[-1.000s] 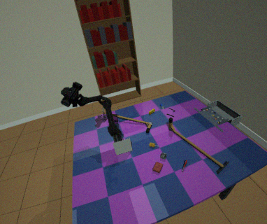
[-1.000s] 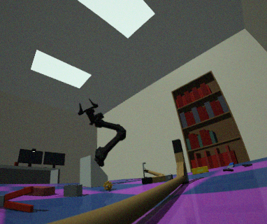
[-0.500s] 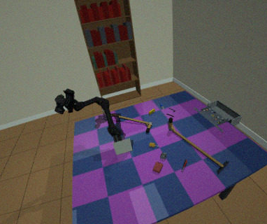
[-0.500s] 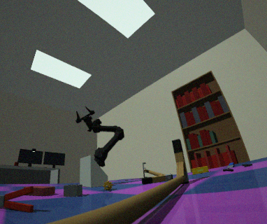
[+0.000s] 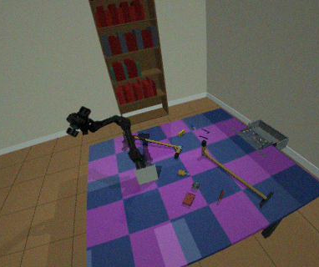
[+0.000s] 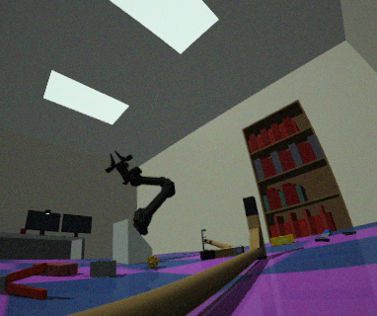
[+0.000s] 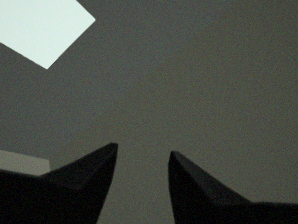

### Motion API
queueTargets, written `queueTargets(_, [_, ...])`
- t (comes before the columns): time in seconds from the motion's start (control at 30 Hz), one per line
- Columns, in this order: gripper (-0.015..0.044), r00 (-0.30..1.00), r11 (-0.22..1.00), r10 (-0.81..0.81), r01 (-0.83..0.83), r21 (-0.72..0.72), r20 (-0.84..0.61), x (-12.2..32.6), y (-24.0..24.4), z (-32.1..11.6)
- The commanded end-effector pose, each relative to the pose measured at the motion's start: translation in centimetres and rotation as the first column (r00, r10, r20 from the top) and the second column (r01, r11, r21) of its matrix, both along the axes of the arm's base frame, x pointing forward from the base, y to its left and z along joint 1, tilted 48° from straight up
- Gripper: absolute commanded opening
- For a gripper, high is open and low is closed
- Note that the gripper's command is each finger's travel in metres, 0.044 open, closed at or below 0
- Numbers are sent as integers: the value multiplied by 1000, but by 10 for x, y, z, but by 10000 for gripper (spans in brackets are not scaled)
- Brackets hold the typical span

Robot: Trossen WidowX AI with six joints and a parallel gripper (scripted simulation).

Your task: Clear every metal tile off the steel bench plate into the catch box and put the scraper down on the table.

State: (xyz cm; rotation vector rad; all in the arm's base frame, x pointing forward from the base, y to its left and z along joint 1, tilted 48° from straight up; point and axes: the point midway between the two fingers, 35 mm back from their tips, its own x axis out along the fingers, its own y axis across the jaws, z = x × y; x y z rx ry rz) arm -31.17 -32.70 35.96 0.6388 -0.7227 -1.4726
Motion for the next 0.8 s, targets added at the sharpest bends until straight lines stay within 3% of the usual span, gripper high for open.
queueTargets(0.0, [46, 999, 999, 41, -41, 16, -7, 12, -13, -4])
queueTargets(0.07, [0, 998, 998, 60, -59, 23, -7, 18, -19, -6])
queueTargets(0.77, [0, 966, 961, 259, -256, 106, -12, 88, -78, -27])
